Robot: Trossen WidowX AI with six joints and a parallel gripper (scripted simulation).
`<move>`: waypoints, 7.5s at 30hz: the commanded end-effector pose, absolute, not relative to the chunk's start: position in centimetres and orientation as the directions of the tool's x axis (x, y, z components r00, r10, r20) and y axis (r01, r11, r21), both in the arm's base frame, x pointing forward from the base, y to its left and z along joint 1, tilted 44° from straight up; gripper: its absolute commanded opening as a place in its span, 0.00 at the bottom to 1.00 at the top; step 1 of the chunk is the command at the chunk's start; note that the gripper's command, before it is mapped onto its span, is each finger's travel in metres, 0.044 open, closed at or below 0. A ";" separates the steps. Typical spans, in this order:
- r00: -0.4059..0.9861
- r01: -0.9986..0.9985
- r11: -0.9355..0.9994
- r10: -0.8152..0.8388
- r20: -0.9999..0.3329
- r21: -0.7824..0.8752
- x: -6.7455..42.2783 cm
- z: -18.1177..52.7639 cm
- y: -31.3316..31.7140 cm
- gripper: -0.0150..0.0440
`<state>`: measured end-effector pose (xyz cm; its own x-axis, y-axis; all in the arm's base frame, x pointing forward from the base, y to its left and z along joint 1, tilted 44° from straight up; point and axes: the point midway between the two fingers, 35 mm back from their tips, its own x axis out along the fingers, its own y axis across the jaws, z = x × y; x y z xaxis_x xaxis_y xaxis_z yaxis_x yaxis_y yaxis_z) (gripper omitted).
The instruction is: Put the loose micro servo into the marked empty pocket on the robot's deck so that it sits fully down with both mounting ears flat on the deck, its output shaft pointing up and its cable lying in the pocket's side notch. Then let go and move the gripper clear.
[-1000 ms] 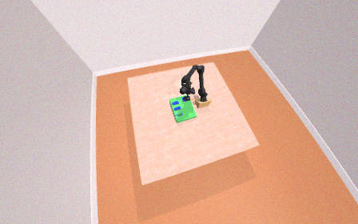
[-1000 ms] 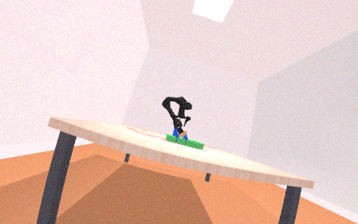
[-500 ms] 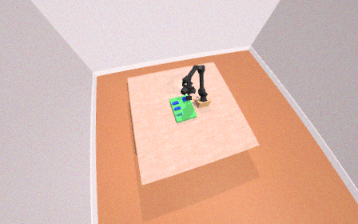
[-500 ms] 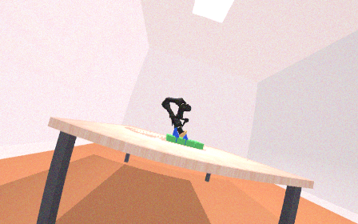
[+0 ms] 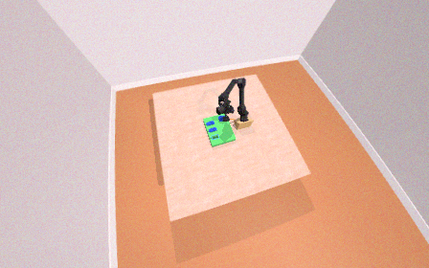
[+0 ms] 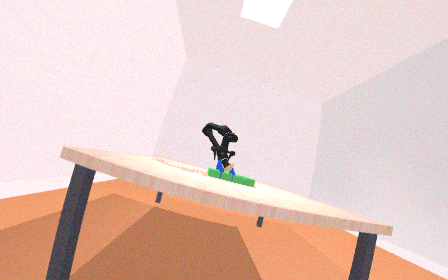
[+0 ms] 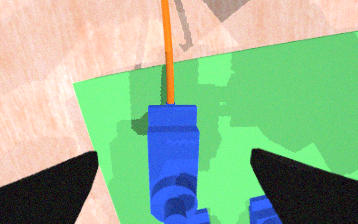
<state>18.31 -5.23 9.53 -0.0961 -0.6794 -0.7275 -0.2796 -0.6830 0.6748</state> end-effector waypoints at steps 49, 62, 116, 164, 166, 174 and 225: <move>-0.100 -0.274 -0.679 -0.684 -0.723 0.681 21.3 10.4 -3.9 0.25; -0.099 -0.275 -0.680 -0.683 -0.724 0.679 22.9 8.7 -2.3 0.25; -0.097 -0.901 -0.252 -0.677 -0.729 0.354 24.0 0.3 6.6 0.25; -0.097 -0.333 0.713 -0.677 -0.729 -0.617 24.0 0.3 6.6 0.25; -0.097 -0.267 0.724 -0.677 -0.729 -0.636 24.0 0.3 6.6 0.25; -0.097 0.007 0.732 -0.677 -0.729 -0.681 24.0 0.3 6.6 0.25; -0.091 0.098 0.722 -0.679 -0.729 -0.685 34.9 -0.5 4.2 0.25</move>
<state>34.95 4.63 -0.21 -0.0895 -0.6746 -0.7327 0.1050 0.7252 -0.6805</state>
